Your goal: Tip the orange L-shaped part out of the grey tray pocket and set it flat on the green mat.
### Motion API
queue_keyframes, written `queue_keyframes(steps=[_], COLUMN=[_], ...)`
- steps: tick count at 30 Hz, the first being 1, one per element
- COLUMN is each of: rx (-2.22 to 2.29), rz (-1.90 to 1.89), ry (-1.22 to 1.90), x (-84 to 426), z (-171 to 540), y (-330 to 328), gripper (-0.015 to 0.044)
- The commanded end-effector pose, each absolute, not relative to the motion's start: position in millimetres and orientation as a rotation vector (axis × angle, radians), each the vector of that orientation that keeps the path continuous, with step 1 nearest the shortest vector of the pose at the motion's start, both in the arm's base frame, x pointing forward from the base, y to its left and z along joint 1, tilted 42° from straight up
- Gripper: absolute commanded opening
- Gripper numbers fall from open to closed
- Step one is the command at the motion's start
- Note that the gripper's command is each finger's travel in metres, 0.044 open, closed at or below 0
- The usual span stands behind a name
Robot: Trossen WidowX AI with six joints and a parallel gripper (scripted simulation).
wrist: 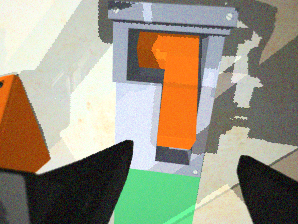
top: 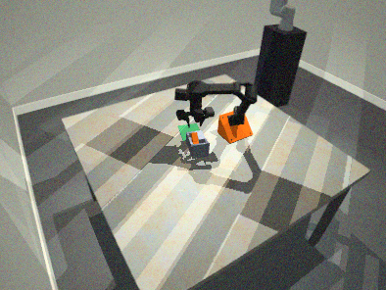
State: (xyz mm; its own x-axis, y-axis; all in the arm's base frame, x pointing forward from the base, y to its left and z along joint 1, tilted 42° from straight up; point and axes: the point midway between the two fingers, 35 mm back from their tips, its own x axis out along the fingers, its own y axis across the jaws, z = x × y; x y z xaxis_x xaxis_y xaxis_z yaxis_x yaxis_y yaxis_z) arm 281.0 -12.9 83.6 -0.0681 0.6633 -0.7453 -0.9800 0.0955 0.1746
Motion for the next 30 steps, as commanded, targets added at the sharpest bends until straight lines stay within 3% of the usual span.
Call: queue_keyframes(steps=[1, 30], rx=[-0.51, -0.509], rz=[1.457, 1.457], ry=[0.816, 0.815], x=[280, 276], z=[74, 35], y=[-6, 28], gripper=[0.028, 0.028])
